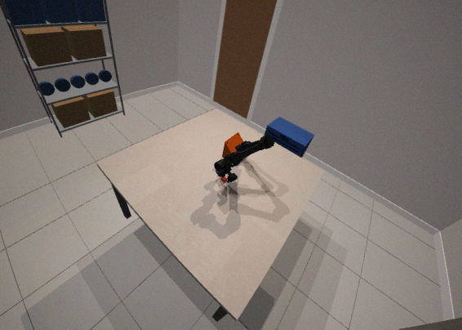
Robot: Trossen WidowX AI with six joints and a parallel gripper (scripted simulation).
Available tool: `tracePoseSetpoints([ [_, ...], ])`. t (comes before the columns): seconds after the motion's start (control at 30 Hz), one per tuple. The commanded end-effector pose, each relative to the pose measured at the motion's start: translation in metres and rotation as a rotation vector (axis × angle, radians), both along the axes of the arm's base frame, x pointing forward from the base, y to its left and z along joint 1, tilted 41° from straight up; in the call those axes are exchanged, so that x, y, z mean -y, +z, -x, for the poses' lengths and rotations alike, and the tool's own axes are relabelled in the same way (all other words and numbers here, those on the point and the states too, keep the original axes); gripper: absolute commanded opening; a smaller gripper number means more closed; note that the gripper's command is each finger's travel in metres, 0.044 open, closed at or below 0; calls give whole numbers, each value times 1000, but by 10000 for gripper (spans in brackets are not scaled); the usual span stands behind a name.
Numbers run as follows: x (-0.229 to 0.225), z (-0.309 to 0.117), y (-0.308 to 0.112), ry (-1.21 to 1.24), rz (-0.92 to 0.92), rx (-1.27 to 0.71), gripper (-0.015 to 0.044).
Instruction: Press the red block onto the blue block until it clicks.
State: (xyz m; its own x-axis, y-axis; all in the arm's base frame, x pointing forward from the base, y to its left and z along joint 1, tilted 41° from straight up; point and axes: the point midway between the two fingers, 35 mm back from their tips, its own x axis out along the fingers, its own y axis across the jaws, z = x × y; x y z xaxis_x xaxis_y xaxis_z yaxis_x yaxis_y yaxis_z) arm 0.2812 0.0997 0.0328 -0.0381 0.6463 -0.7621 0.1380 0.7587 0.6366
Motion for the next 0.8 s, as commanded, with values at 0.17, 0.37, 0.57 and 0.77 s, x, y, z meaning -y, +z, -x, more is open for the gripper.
tracePoseSetpoints([
  [0.17, -9, 5, -12, 1, -5, -16, 440],
  [0.37, -9, 5, -12, 1, -5, -16, 282],
  [0.57, -9, 5, -12, 1, -5, -16, 125],
  [0.77, -9, 5, -12, 1, -5, -16, 85],
])
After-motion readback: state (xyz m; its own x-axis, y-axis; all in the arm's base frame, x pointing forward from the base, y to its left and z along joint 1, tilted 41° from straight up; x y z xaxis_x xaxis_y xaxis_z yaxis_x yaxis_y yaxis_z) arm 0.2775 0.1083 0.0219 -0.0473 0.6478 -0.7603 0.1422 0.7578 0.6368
